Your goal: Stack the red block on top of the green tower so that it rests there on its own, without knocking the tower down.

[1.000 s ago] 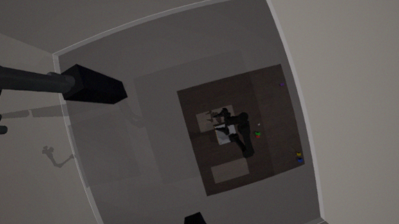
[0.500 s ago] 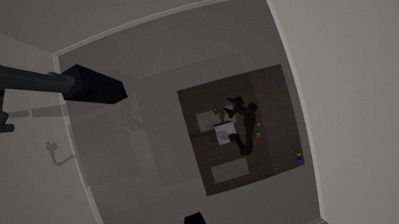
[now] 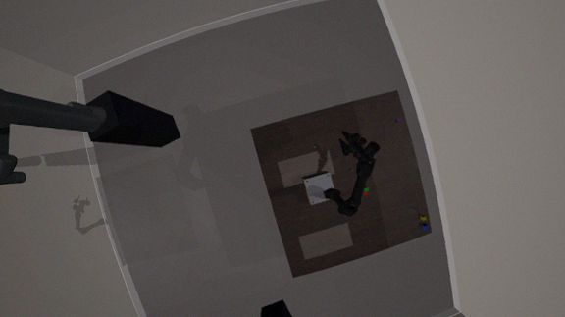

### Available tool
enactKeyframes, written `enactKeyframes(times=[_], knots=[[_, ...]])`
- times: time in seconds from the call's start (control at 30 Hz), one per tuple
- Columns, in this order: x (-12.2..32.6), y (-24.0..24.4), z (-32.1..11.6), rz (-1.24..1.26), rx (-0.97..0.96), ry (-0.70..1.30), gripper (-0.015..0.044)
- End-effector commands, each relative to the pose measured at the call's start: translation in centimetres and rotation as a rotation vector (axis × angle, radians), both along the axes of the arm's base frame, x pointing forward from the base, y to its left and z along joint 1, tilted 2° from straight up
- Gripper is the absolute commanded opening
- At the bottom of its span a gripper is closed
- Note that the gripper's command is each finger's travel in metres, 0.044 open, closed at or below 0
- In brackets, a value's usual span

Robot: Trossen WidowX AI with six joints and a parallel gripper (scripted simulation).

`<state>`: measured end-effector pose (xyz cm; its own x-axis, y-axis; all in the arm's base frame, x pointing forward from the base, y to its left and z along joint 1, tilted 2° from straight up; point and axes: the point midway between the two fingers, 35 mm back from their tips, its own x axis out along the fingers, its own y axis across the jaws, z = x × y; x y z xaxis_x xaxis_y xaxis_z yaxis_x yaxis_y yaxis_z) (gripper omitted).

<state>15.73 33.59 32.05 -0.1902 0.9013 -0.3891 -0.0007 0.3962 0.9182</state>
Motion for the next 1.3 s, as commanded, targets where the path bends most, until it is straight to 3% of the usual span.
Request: enactKeyframes(times=[0.0, 0.4, 0.77, 1.27], knots=[[4.6, -1.9, -2.6, -0.071, -0.062, -0.175, 0.0440], [14.4, -9.7, -8.4, -0.153, -0.298, -0.580, 0.0440], [18.9, -16.8, -12.5, -0.106, -0.523, -0.779, 0.0440], [21.3, -30.9, -19.0, 0.250, -0.877, -0.972, 0.0440]])
